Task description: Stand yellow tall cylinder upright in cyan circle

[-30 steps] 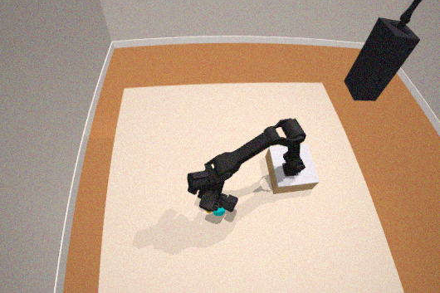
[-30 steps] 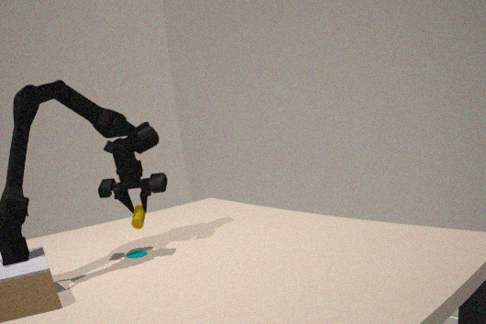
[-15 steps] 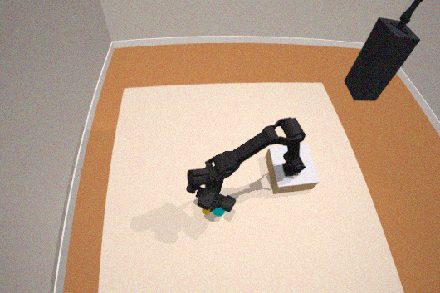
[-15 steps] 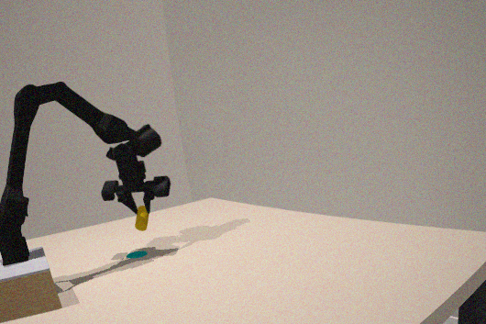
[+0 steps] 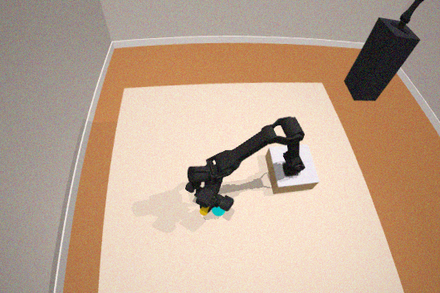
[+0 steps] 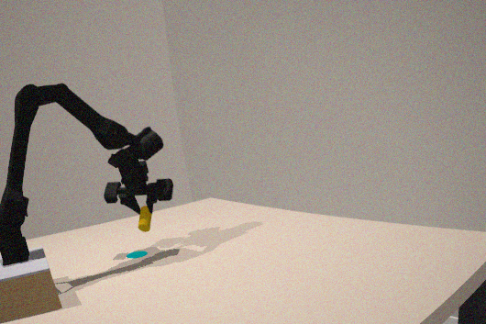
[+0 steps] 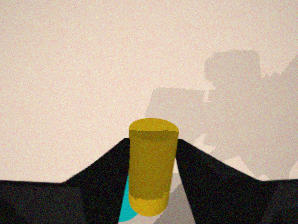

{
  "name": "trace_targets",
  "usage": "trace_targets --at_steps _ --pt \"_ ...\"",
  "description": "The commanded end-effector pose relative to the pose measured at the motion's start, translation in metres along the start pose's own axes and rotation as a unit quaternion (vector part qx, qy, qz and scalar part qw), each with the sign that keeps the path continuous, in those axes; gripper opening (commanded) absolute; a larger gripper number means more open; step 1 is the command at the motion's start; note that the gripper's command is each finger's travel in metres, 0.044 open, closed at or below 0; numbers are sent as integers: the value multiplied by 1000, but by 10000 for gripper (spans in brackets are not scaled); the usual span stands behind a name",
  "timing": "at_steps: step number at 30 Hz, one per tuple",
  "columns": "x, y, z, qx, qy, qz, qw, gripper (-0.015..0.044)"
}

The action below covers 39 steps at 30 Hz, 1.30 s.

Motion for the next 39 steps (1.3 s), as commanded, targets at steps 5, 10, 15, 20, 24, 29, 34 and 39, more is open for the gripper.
trace_targets --at_steps 5,10,15,20,24,29,34,39 --pt "-2 -2 -2 -8 6 -26 1000 105" --pt "-3 -3 -4 -11 8 -43 999 105" --pt "-4 -5 -6 -13 11 -60 998 105" --pt "-4 -6 -8 -16 14 -77 997 105" --pt "-4 -7 -9 -17 16 -90 996 105" --pt "-4 -9 -10 -18 19 -106 994 105" --pt "-4 -10 -12 -19 21 -122 992 105" --pt "-3 -12 -13 -20 24 -138 990 105"
Point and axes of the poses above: the point midway between the two fingers, 35 mm back from their tips, its own x axis back along the fingers, its own z axis across the jaws, y = z × x, the point moved 4 cm from there along x, back along the fingers, and after that the axes turned 5 degrees about -x, right-handed, at the moved point
